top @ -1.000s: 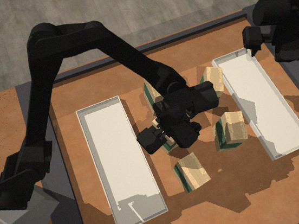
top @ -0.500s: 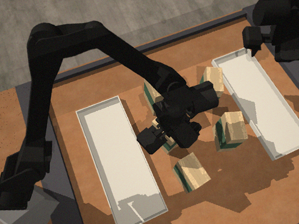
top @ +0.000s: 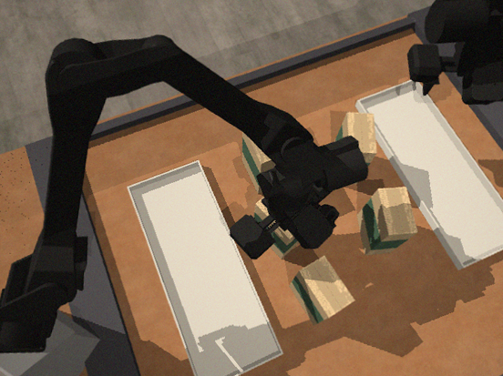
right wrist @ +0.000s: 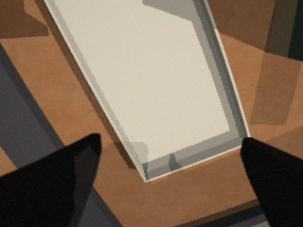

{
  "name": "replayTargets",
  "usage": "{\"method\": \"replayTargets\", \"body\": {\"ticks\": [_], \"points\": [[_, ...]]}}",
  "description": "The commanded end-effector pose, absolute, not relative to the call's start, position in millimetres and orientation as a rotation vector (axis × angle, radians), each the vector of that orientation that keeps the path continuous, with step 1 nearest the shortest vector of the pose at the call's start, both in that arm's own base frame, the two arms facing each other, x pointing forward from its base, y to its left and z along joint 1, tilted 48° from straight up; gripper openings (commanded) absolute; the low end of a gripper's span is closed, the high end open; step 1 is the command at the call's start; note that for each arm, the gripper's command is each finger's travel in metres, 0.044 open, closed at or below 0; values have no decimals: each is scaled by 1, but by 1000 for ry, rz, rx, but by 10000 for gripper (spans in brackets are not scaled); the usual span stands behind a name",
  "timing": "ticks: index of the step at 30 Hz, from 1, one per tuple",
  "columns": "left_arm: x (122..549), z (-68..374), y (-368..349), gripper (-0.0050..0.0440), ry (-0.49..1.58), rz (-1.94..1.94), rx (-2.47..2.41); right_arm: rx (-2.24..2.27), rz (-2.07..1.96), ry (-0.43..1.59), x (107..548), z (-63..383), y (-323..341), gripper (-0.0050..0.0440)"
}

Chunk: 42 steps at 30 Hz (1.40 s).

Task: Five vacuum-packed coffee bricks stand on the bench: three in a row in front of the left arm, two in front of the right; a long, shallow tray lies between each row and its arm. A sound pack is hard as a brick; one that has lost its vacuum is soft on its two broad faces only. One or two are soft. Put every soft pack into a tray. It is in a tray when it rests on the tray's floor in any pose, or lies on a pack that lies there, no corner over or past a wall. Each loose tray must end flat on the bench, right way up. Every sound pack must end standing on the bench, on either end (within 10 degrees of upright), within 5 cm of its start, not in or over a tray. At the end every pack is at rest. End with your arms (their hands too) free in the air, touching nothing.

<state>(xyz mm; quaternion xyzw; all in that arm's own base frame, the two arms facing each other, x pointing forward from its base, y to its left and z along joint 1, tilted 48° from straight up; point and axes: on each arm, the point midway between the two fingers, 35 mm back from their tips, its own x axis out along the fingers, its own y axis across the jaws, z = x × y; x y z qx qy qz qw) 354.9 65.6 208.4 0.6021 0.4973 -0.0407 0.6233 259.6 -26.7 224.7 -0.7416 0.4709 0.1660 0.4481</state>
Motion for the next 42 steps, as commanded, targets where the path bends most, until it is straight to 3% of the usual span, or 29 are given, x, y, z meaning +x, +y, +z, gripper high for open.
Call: {"method": "replayTargets", "body": {"ticks": [1,21,32,42], "points": [[355,214,65,366,1124,-86,1383,-1831,401,1146,259,229,-26,364],[355,214,65,366,1124,-86,1383,-1831,401,1146,259,229,-26,364],[316,263,24,366,1125,-89,1381,-1831,401,1146,259,229,-26,364],[315,265,23,366,1125,-89,1380,-1831,401,1146,259,229,-26,364]]}}
